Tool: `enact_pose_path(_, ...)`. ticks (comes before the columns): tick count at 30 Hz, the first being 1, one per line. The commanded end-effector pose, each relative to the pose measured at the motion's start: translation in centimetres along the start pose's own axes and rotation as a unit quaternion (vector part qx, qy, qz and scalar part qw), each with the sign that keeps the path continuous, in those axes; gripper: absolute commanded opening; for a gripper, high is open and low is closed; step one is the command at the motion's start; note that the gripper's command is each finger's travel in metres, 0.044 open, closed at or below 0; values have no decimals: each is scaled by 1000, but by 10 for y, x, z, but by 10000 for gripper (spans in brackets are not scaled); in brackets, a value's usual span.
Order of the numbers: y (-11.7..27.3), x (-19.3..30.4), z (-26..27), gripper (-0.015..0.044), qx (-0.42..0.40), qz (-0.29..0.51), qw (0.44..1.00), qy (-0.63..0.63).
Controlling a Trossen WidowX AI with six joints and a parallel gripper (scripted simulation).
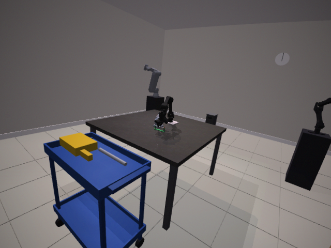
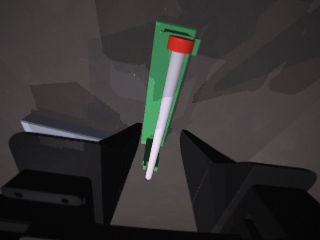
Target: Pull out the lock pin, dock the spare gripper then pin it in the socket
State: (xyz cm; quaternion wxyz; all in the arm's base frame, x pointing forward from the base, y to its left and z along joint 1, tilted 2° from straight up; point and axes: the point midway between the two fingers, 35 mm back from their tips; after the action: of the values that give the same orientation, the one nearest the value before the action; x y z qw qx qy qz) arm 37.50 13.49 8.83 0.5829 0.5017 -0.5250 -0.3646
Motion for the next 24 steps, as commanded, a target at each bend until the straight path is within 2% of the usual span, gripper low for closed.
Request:
enact_pose_path(1,-7,-1,0,180,0,2,1000,-3)
enact_pose_path(17,-27,-5,2,180,-1,3,1000,-3)
enact_pose_path(24,-27,-5,2,0,-1,3,1000,-3)
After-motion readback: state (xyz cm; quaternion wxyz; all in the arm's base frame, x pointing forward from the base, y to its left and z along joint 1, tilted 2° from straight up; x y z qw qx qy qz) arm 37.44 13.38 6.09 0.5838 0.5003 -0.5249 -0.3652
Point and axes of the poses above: the point midway between the two fingers, 35 mm back from their tips, its own y axis back along the fingers, its own z axis across the jaws, x = y × z, and after that the axes turned 4 degrees about y, right-handed
